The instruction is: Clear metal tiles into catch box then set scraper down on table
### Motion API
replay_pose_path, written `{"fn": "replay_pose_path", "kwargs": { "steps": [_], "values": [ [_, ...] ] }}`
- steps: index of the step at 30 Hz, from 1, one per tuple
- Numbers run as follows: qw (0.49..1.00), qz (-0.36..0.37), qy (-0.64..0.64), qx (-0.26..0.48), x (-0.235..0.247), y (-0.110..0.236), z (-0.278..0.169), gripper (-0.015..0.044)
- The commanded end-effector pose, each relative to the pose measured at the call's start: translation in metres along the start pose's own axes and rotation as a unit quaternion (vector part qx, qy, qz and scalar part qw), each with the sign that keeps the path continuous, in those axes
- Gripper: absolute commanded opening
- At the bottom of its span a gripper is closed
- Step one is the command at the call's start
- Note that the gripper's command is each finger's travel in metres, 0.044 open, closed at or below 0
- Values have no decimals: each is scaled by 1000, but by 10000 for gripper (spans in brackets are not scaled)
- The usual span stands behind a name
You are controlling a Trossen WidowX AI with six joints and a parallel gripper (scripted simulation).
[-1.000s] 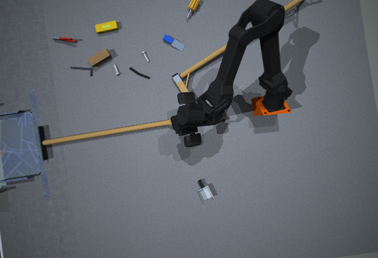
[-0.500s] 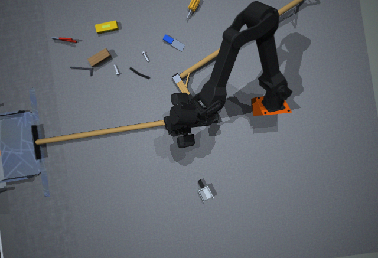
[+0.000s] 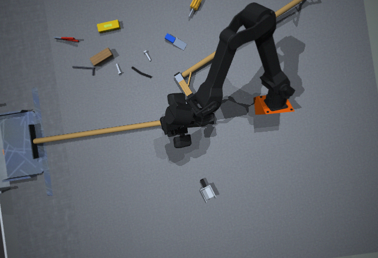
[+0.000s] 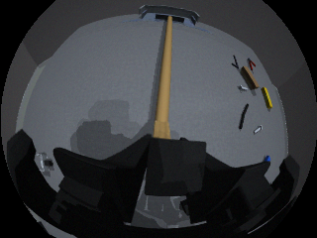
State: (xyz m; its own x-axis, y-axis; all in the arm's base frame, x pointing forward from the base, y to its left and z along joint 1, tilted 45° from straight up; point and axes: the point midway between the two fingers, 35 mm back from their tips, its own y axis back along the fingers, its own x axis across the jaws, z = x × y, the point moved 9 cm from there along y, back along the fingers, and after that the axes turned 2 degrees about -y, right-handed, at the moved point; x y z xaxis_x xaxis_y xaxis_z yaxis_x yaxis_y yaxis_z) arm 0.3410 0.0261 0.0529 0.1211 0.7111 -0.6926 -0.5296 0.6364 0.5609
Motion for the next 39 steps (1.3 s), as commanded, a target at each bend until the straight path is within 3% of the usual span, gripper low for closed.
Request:
{"fn": "replay_pose_path", "kwargs": {
  "steps": [1,39],
  "values": [
    [1000,1,-1,-5,1,-3,8,0],
    [1000,1,-2,-6,9,-33,52,0]
  ]
}}
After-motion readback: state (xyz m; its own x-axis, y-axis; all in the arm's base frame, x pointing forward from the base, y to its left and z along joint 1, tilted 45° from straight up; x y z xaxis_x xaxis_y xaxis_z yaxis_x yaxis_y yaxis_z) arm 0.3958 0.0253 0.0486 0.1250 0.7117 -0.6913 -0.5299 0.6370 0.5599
